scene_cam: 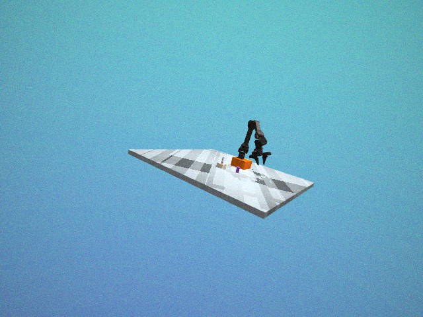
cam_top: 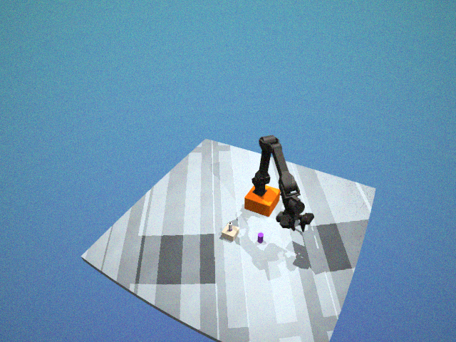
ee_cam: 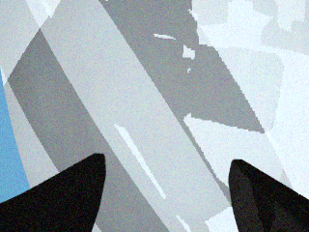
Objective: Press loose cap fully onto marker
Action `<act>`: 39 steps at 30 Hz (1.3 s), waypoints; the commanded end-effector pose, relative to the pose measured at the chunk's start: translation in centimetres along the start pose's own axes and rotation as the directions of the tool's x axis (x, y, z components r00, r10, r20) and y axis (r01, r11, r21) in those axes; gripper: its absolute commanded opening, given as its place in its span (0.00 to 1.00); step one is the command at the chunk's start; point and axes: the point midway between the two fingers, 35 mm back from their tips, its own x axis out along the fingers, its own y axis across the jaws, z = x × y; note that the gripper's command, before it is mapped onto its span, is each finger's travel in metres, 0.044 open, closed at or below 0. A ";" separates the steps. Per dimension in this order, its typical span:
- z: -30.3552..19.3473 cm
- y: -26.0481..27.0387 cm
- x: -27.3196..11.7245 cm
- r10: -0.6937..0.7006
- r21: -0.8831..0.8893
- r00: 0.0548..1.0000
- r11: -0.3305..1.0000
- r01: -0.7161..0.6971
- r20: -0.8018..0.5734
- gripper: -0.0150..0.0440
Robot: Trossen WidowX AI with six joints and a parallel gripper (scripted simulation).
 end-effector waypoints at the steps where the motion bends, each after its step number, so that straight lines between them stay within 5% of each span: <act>1: 3.6 -6.4 -2.2 -0.192 0.594 0.980 0.794 0.127 0.047 0.67; 10: 5.8 -14.7 -6.0 -0.421 0.990 0.907 0.134 0.046 0.015 0.67; 39: 6.2 -17.6 -0.7 -0.424 0.992 0.905 0.121 0.042 0.014 0.67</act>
